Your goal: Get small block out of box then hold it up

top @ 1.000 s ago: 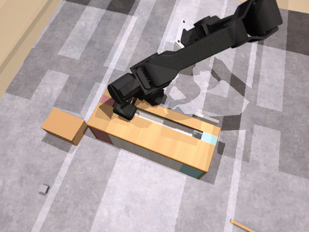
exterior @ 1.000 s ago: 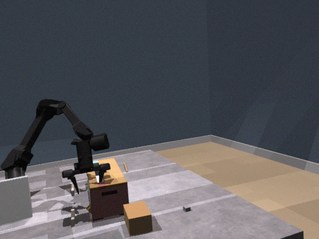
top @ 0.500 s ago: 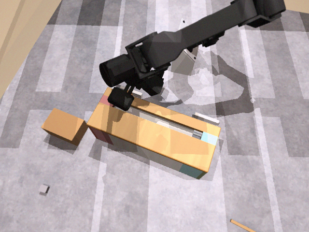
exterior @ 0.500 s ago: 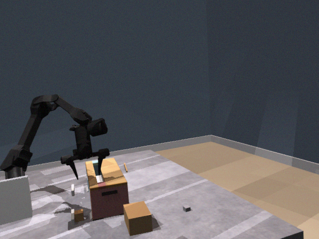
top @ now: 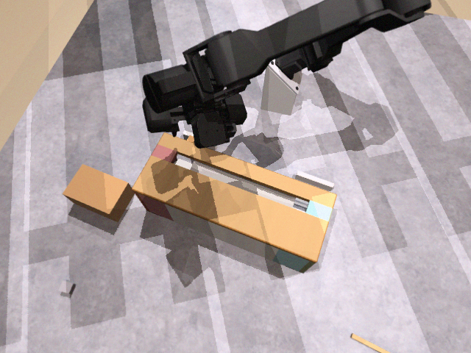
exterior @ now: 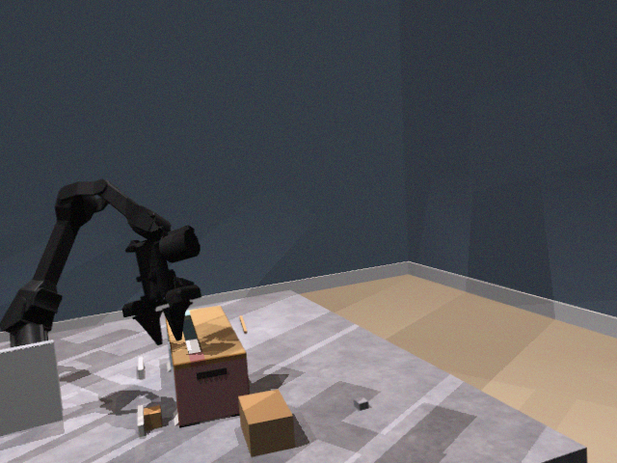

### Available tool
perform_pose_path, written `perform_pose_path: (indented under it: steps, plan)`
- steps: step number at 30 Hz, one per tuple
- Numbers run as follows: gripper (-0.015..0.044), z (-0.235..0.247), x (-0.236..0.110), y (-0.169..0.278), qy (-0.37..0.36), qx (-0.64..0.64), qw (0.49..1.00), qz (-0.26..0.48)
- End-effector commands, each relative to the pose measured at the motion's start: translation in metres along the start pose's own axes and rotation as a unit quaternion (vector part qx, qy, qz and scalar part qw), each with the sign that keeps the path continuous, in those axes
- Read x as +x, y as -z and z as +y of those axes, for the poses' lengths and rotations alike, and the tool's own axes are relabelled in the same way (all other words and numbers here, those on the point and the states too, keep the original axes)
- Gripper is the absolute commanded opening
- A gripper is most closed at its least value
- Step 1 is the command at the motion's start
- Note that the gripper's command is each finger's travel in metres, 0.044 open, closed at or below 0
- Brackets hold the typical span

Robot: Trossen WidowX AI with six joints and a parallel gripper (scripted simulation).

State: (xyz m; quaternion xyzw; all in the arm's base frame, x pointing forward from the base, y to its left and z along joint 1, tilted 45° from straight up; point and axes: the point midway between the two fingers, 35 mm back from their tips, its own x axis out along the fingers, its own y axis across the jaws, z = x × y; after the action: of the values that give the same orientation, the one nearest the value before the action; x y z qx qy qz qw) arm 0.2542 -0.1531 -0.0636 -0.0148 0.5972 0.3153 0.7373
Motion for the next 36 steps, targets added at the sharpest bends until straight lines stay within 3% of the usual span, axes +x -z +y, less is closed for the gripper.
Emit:
perform_pose_path:
  steps: [1,5,17,27,36]
  plan:
    - [0.0285,0.002,0.005,0.014,-0.031,0.38,0.924,-0.03]
    - [0.0285,0.001,0.005,0.021,-0.052,0.567,0.821,-0.04]
    - [0.0285,-0.001,0.004,0.033,-0.104,0.844,0.525,-0.041]
    - [0.0285,-0.002,0.003,0.043,-0.147,0.966,0.214,-0.016]
    - [0.0285,-0.002,0.001,0.051,-0.179,0.98,-0.085,0.025]
